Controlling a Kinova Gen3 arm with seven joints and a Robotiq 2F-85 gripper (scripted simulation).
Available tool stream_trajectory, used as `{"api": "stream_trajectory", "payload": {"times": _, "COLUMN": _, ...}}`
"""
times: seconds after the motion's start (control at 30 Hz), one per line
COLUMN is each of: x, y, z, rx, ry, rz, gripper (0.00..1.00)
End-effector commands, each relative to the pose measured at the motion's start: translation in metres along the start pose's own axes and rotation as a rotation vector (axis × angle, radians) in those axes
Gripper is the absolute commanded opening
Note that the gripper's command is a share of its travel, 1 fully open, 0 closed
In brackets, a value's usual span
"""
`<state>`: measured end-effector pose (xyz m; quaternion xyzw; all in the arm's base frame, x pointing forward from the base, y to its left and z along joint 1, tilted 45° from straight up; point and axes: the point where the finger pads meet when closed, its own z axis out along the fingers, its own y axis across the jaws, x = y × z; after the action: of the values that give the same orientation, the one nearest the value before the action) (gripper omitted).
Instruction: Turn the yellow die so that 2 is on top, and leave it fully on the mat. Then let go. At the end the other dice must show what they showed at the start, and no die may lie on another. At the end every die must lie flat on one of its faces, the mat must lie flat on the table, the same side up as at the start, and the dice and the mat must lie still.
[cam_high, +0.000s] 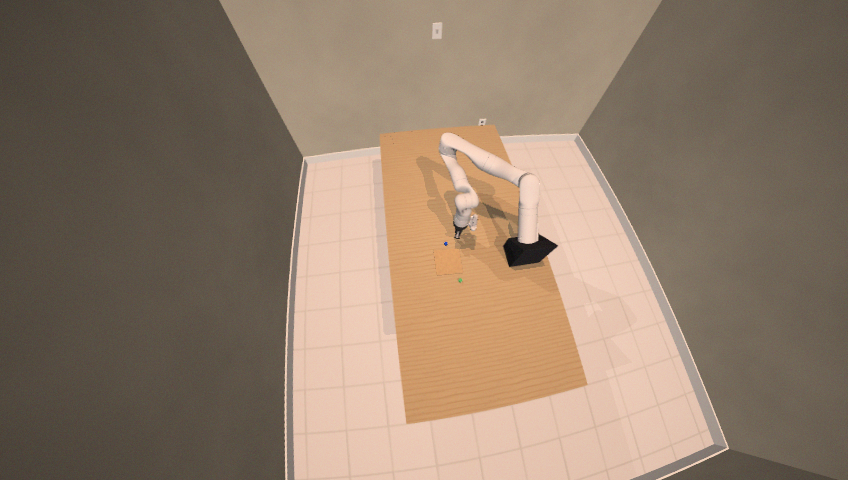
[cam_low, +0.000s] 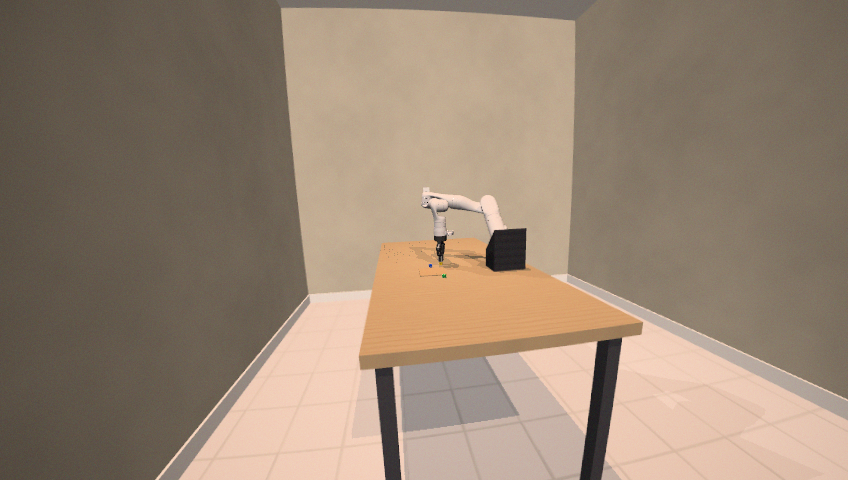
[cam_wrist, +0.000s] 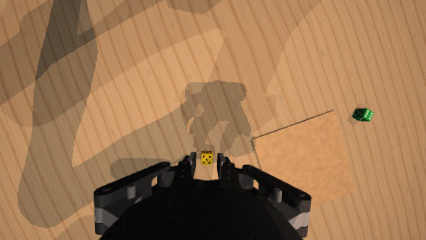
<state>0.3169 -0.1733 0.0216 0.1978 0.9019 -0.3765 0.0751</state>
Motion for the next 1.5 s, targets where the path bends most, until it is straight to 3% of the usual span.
{"api": "stream_trajectory", "payload": {"times": 0.0, "x": -0.001, "y": 0.002, "z": 0.005, "rx": -0.005, "ry": -0.001, "rz": 0.006, "gripper": 0.31}}
{"api": "stream_trajectory", "payload": {"times": 0.4, "x": -0.001, "y": 0.002, "z": 0.015, "rx": -0.005, "ry": -0.001, "rz": 0.006, "gripper": 0.31}}
{"api": "stream_trajectory", "payload": {"times": 1.47, "x": -0.001, "y": 0.002, "z": 0.016, "rx": -0.005, "ry": -0.001, "rz": 0.006, "gripper": 0.31}}
